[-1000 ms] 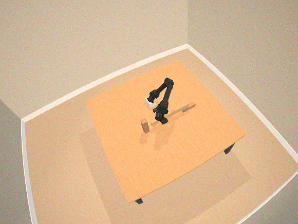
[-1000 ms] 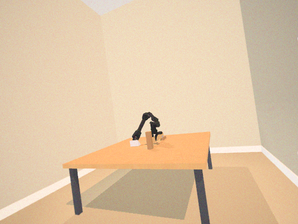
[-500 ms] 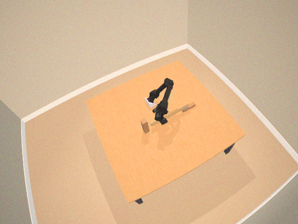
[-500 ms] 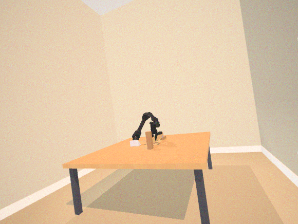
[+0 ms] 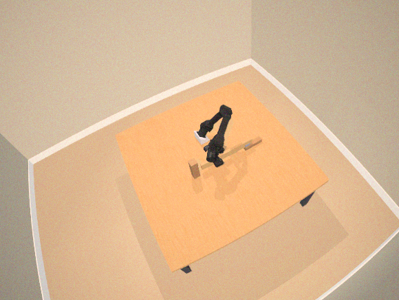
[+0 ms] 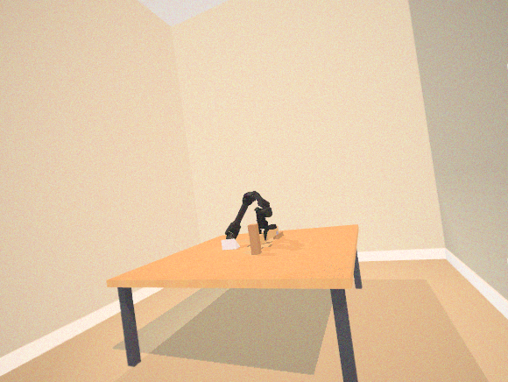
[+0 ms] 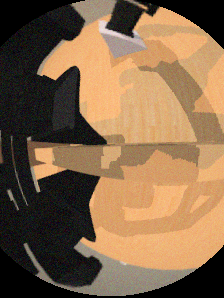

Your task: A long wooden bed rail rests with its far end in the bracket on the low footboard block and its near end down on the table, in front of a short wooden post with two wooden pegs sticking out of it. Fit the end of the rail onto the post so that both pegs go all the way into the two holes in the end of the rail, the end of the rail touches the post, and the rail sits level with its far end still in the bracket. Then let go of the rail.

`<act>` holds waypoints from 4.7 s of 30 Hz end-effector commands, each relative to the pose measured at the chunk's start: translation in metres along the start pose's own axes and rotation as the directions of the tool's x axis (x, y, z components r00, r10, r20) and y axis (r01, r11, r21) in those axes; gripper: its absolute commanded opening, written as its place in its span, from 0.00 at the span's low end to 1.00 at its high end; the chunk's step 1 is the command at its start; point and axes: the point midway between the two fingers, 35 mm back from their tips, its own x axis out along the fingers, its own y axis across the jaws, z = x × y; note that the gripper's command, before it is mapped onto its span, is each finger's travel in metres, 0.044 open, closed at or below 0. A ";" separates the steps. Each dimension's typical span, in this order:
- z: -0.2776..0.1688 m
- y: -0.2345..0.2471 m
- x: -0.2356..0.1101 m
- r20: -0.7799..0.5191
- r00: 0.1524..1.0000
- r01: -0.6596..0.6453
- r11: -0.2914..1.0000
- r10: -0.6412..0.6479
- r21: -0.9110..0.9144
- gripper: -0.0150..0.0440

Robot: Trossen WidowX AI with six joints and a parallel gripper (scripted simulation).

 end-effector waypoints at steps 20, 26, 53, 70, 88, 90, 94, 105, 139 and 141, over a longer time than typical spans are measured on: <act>-0.009 -0.001 -0.002 -0.003 1.000 0.009 1.000 -0.009 -0.001 0.25; -0.011 -0.001 -0.002 -0.003 1.000 0.009 1.000 -0.009 -0.001 0.25; -0.019 -0.001 -0.002 -0.004 1.000 0.009 1.000 -0.009 -0.002 0.25; -0.022 -0.001 -0.004 -0.004 1.000 0.009 1.000 -0.009 -0.002 0.25; -0.018 -0.001 -0.004 -0.004 1.000 0.009 1.000 -0.009 -0.001 0.25; -0.017 -0.001 -0.004 -0.004 1.000 0.009 1.000 -0.009 -0.001 0.25; -0.016 -0.001 -0.004 -0.004 1.000 0.009 1.000 -0.009 -0.001 0.25; -0.015 -0.001 -0.003 -0.004 1.000 0.009 1.000 -0.009 -0.001 0.25; -0.021 0.000 0.000 -0.004 1.000 0.009 1.000 -0.009 -0.002 0.25; -0.021 0.000 0.000 -0.004 1.000 0.009 1.000 -0.009 -0.002 0.25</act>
